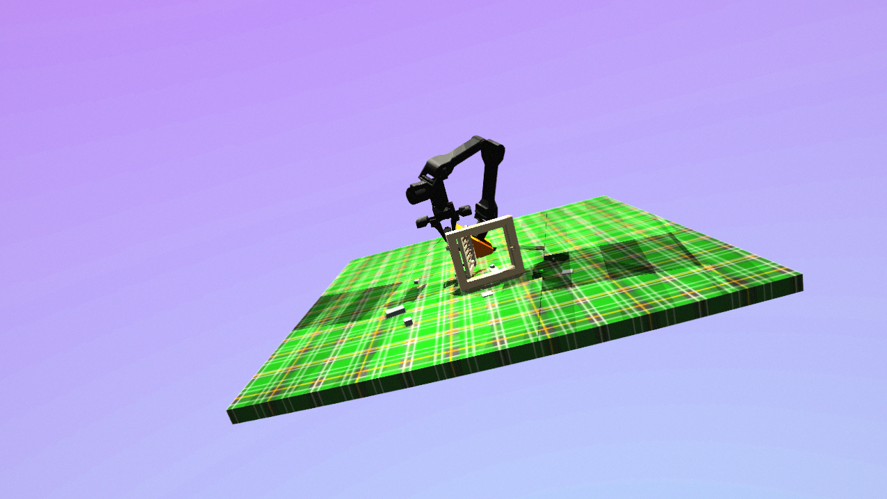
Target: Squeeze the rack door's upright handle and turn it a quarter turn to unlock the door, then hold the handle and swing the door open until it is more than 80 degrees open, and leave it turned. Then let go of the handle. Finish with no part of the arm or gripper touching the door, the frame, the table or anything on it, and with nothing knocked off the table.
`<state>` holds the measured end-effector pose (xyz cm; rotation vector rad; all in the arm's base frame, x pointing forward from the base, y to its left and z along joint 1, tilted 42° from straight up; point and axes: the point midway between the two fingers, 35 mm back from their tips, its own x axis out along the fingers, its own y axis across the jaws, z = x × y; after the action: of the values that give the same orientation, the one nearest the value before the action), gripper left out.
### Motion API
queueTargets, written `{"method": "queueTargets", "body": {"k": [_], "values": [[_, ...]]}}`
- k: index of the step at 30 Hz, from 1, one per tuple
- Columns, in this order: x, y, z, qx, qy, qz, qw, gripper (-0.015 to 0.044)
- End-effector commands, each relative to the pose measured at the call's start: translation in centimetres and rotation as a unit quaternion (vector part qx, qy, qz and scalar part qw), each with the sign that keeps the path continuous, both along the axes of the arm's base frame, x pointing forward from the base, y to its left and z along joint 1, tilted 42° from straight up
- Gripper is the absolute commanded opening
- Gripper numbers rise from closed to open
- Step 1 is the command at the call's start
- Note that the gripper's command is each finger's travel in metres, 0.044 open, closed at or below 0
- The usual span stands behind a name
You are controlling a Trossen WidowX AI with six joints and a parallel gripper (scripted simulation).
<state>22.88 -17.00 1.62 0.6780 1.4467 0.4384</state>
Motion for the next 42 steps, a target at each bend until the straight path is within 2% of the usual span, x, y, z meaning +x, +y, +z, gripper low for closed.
{"method": "queueTargets", "body": {"k": [1, 16, 30, 40, 42], "values": [[0.2, -0.8, -0.7, -0.004, -0.027, 0.032, 0.999, 0.0014], [1.1, -3.2, -2.6, -0.017, -0.108, 0.126, 0.986, 0.0014], [1.1, -3.3, -2.7, -0.017, -0.109, 0.127, 0.986, 0.0014], [1.1, -3.3, -2.7, -0.017, -0.109, 0.127, 0.986, 0.0277], [1.1, -3.3, -2.6, -0.017, -0.109, 0.127, 0.986, 0.0286]]}}
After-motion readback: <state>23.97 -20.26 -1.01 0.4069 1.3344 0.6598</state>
